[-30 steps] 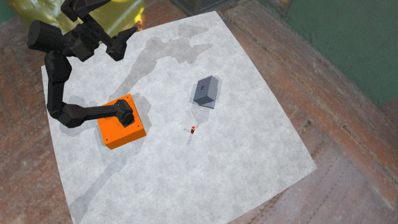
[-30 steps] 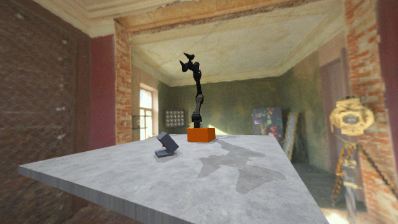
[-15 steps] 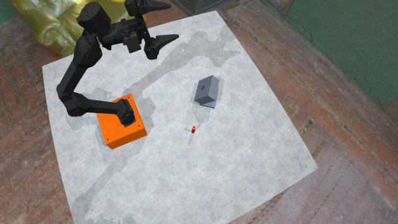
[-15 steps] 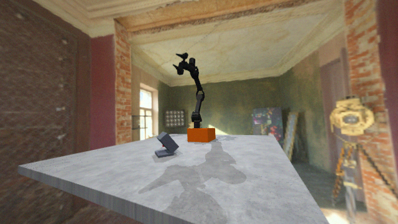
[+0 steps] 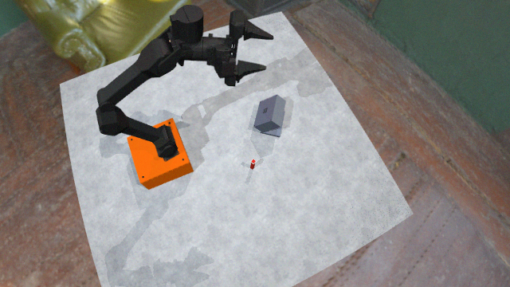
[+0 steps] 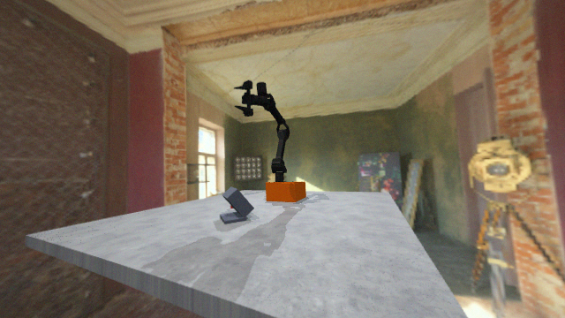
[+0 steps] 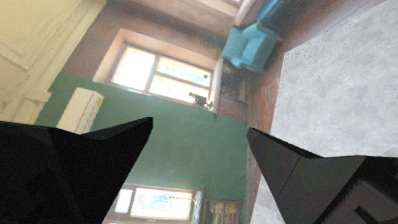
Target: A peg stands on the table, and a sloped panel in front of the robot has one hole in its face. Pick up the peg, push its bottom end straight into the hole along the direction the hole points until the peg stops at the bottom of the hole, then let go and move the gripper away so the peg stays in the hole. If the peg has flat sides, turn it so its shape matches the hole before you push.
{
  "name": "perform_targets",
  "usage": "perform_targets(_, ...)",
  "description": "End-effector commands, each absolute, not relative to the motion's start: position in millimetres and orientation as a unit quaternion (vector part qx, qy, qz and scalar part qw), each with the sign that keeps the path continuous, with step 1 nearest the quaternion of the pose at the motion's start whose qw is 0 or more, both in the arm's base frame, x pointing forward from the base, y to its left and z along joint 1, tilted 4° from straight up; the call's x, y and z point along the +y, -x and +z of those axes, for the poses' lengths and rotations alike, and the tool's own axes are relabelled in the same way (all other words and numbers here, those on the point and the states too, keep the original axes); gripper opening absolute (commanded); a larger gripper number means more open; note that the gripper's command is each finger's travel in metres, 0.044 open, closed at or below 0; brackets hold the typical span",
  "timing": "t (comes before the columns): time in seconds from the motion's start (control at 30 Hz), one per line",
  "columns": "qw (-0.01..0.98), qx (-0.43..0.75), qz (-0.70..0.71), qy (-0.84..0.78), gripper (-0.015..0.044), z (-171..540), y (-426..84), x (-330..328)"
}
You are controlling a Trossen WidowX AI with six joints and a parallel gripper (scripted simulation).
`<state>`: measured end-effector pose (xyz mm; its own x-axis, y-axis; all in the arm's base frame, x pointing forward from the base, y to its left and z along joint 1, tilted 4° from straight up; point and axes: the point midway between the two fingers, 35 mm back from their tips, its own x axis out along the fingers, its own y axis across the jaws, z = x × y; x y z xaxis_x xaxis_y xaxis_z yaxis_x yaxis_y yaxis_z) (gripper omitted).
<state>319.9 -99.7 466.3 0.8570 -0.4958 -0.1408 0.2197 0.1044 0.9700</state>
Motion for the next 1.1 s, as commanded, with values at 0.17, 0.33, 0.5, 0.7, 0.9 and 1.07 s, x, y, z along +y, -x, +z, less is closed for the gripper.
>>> perform_targets(0.17,0.689,-0.049,-0.314,-0.652,0.0440,394.8,-355.1,-122.3)
perform_targets(0.33,0.655,-0.018,-0.356,-0.667,0.0440,352.7,-366.7,-135.4)
perform_targets(0.5,0.616,0.010,-0.398,-0.680,0.0440,310.0,-373.1,-148.1)
perform_targets(0.7,0.562,0.039,-0.449,-0.694,0.0440,258.6,-374.0,-162.2)
perform_targets(0.9,0.501,0.065,-0.500,-0.704,0.0440,208.1,-368.0,-174.2)
perform_targets(1.07,0.445,0.083,-0.542,-0.709,0.0440,167.3,-358.1,-182.0)
